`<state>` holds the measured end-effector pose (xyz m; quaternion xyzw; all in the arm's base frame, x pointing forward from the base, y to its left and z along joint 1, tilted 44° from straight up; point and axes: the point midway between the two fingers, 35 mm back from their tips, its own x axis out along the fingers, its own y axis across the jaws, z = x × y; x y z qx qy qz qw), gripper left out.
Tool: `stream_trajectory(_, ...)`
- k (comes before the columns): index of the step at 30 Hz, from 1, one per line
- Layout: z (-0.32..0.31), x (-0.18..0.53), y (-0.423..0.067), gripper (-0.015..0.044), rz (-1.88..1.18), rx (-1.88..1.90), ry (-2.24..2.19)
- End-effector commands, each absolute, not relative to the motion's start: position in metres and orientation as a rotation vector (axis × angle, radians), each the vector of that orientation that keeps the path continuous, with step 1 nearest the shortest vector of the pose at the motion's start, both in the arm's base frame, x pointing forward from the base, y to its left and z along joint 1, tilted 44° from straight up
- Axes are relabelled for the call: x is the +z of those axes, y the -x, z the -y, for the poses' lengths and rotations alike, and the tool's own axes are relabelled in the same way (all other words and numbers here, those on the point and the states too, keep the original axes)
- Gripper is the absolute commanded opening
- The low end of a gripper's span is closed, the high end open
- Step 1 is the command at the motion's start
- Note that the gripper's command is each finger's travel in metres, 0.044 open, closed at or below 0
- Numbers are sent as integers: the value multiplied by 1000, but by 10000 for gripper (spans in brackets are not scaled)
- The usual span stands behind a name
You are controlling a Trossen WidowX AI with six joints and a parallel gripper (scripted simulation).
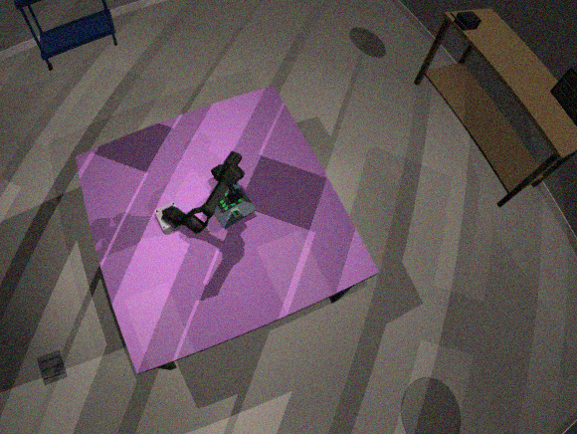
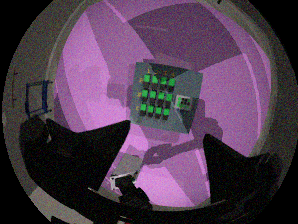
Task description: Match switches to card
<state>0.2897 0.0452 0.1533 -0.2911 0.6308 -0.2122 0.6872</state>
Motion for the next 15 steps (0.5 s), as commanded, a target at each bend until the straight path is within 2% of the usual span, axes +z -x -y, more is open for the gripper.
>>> stream_trajectory(1,-45,150,-292,374,-1412,-476,652)
stream_trajectory(7,-13,57,-342,216,-1424,-503,661)
stream_trajectory(15,-3,43,-346,6,-1432,-509,660)
